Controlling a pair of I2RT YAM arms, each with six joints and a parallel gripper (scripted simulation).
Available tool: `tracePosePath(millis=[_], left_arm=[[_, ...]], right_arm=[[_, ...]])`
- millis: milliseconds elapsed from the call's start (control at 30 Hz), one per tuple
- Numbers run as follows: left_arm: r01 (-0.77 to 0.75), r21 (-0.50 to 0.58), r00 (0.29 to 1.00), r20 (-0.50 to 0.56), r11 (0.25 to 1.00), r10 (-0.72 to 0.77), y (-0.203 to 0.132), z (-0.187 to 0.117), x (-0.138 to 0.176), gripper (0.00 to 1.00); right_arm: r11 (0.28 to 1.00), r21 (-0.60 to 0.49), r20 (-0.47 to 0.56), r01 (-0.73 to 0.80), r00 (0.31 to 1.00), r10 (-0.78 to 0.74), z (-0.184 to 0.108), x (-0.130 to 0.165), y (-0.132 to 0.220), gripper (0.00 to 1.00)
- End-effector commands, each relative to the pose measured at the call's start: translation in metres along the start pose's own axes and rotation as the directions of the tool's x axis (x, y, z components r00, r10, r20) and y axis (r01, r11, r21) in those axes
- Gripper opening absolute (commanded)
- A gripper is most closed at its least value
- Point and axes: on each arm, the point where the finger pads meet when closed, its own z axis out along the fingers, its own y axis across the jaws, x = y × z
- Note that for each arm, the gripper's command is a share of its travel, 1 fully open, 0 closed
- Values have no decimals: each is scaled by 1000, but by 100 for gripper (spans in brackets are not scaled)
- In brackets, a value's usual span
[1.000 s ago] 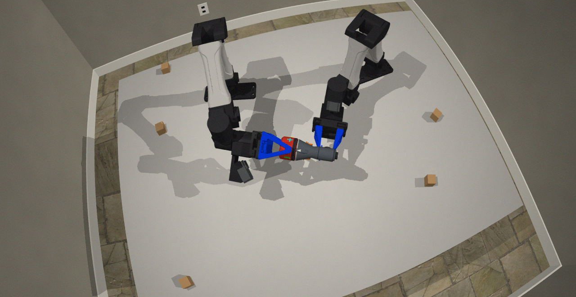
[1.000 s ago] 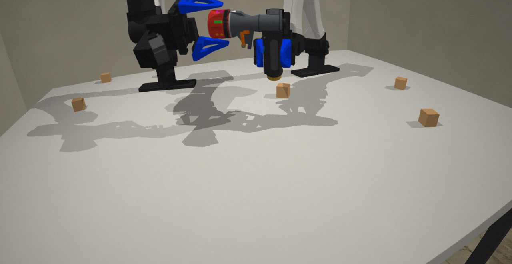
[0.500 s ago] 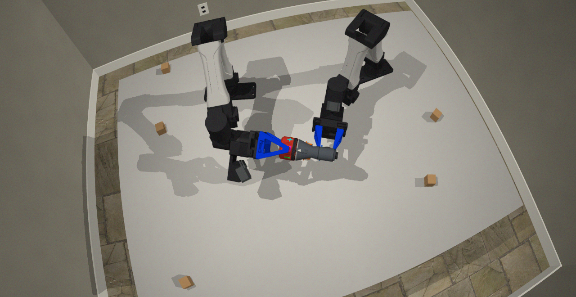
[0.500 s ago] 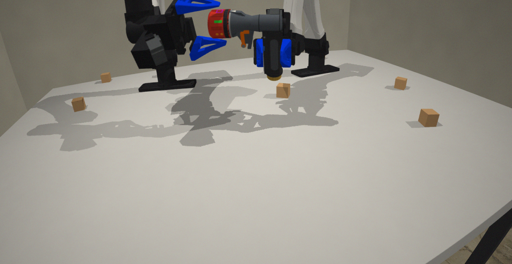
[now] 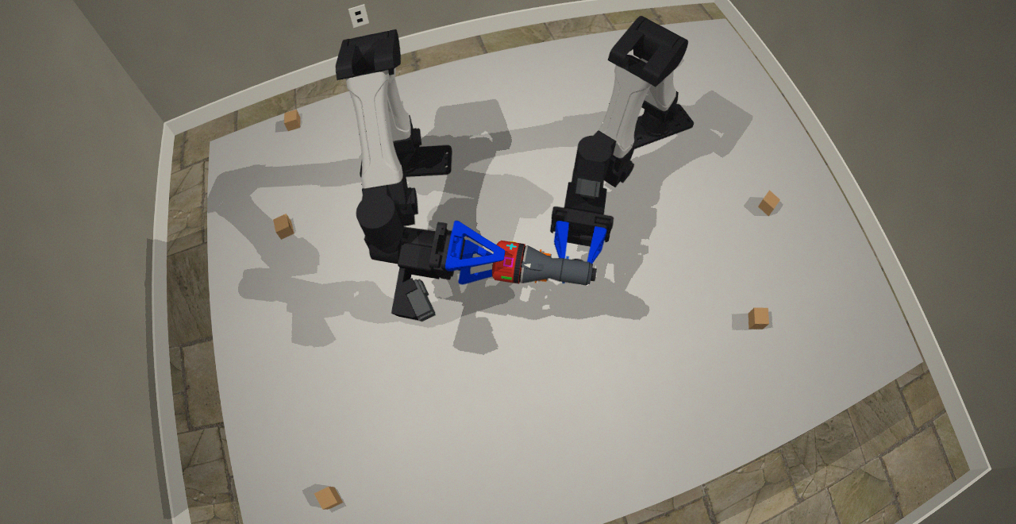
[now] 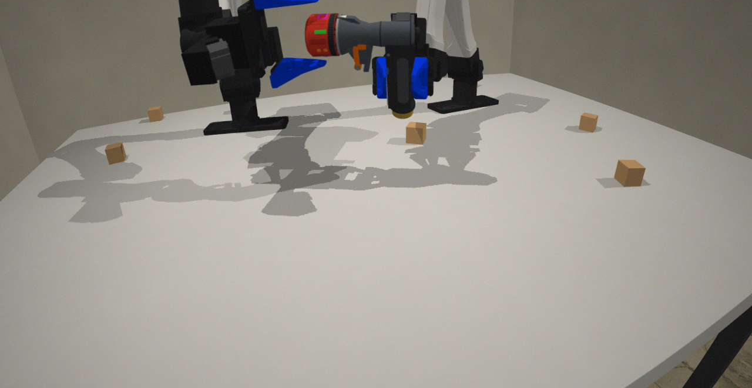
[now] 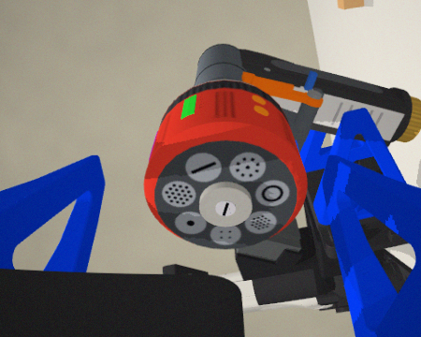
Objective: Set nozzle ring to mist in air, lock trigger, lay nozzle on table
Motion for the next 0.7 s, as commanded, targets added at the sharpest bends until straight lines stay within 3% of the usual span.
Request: tracePosePath(millis=[0, 233, 400, 567, 600, 667], left_arm=[[97, 7, 979, 181, 995, -97, -2, 5, -60, 36], [97, 7, 979, 181, 995, -97, -2, 5, -60, 36], [97, 7, 979, 181, 995, -97, -2, 5, -60, 36], [97, 7, 979, 181, 995, -97, -2, 5, -60, 36], [97, 7, 979, 181, 995, -97, -2, 5, -60, 36], [97, 7, 979, 181, 995, -97, -2, 5, -60, 36]], right_arm=[[964, -2, -14, 266, 964, -266, 2, 8, 7, 92], [822, -6, -10, 569, 822, -569, 2, 8, 8, 92], [766, 4, -5, 643, 766, -643, 1, 2, 1, 92], [566, -6, -5, 824, 566, -824, 2, 7, 8, 92], [566, -6, -5, 824, 566, -824, 2, 7, 8, 92], [481, -6, -4, 877, 481, -877, 2, 7, 8, 92]])
